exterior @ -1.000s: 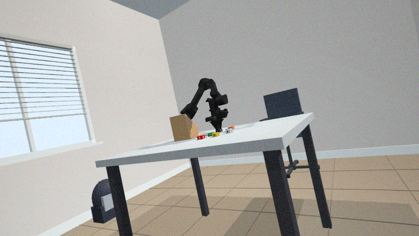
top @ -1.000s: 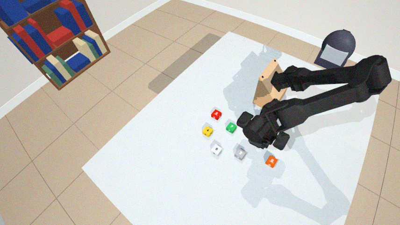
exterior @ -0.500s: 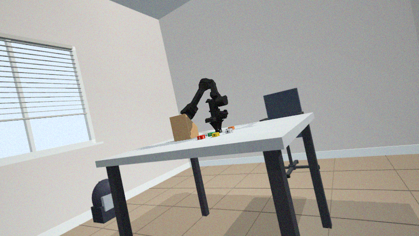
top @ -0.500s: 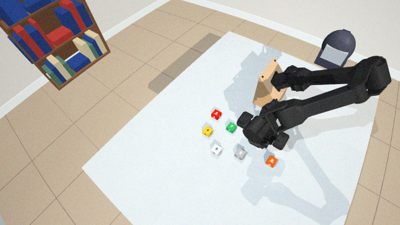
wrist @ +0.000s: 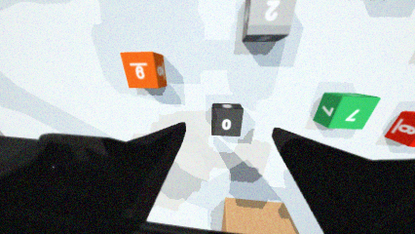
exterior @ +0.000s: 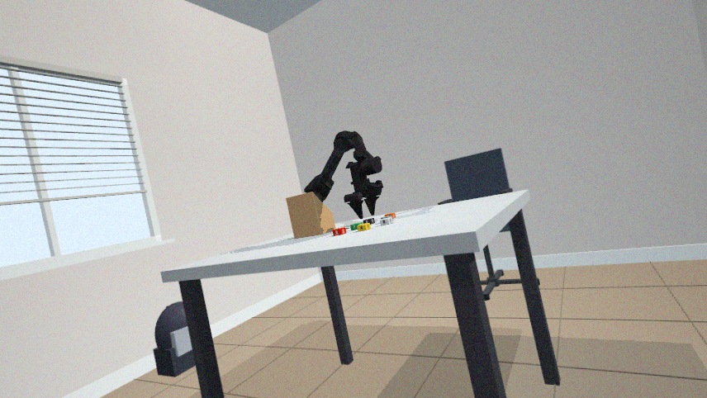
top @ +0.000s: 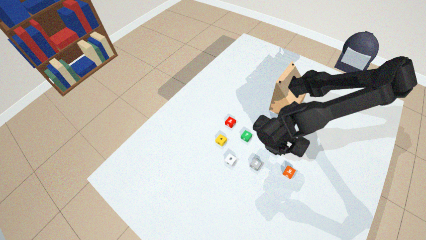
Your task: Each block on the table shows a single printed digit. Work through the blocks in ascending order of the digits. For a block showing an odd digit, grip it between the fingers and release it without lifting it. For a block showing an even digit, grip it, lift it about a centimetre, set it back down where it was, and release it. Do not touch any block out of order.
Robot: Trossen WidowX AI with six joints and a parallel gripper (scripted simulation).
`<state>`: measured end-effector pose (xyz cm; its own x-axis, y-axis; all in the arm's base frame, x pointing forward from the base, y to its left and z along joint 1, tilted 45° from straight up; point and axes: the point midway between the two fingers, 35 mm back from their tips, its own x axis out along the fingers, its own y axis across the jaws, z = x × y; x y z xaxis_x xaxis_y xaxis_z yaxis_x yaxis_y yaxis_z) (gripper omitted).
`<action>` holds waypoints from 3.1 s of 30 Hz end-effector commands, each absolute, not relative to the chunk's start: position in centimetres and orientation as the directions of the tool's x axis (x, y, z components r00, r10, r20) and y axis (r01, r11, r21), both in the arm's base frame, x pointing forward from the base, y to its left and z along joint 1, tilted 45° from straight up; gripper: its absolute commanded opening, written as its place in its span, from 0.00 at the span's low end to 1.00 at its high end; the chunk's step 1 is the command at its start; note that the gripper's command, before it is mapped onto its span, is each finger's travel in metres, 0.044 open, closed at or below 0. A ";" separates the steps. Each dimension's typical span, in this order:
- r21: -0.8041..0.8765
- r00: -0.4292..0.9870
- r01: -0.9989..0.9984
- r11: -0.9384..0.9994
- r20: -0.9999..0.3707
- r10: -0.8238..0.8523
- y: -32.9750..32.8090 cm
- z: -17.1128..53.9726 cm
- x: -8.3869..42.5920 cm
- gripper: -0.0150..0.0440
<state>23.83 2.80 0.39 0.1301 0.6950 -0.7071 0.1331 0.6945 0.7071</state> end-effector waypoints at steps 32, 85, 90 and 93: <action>0.701 0.142 0.118 0.704 -0.713 0.686 -8.1 5.2 31.9 0.46; 0.704 0.144 0.117 0.701 -0.710 0.689 0.0 -3.1 33.7 0.46; 0.704 0.144 0.117 0.701 -0.710 0.689 0.0 -3.1 33.7 0.46; 0.704 0.144 0.117 0.701 -0.710 0.689 0.0 -3.1 33.7 0.46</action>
<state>33.70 -0.09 -3.08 0.1434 0.6876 -0.7118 0.1142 0.7029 0.7020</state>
